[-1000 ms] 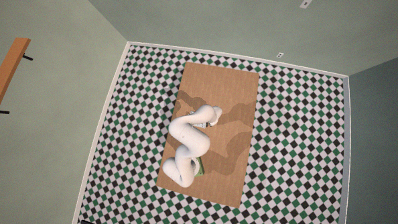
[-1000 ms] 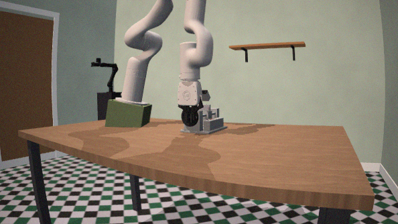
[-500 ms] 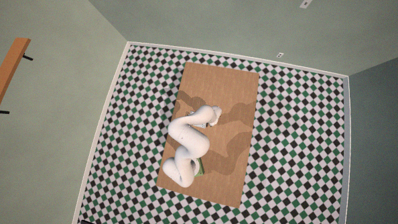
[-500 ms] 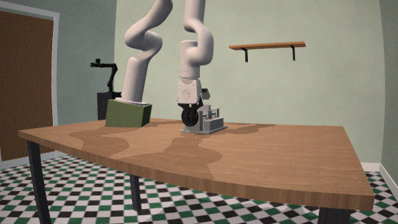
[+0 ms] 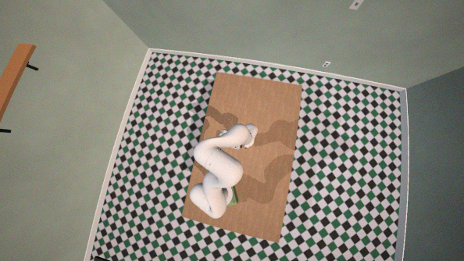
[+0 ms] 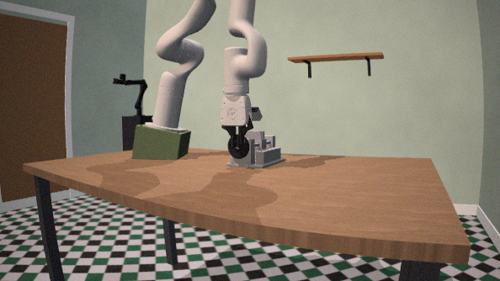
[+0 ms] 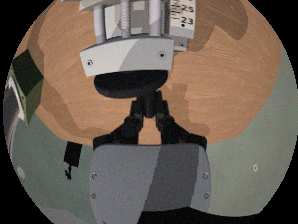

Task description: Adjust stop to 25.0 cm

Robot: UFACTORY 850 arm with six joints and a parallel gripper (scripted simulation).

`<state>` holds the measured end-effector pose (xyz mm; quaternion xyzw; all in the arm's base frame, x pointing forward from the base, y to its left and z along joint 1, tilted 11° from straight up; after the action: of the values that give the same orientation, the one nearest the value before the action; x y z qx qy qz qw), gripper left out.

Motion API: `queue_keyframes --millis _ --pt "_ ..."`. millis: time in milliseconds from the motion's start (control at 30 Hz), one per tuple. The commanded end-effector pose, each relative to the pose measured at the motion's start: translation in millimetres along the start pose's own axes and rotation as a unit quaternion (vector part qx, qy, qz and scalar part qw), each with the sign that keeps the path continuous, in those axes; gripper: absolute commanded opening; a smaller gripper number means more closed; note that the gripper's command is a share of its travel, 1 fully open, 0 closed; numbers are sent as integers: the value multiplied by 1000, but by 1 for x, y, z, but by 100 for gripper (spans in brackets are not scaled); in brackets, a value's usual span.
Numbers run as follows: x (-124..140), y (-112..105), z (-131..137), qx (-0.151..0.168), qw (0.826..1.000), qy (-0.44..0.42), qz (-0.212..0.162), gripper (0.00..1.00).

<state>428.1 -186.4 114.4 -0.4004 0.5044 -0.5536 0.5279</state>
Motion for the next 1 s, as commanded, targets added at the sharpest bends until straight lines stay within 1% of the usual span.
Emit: queue_keyframes --millis 0,967 --pt "0 -6 -8 -2 1000 0 0 6" --pt "0 -9 -28 -2 1000 0 0 6"
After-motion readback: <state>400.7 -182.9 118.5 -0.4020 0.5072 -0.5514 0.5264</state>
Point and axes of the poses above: the point where the finger pads meet when closed, its own y axis out along the fingers, its own z axis across the jaws, x = y × z, the point moved 8 cm from there along -y, back along the fingers, and after that the axes turned 1 degree about -y, right-handed, at the moved point
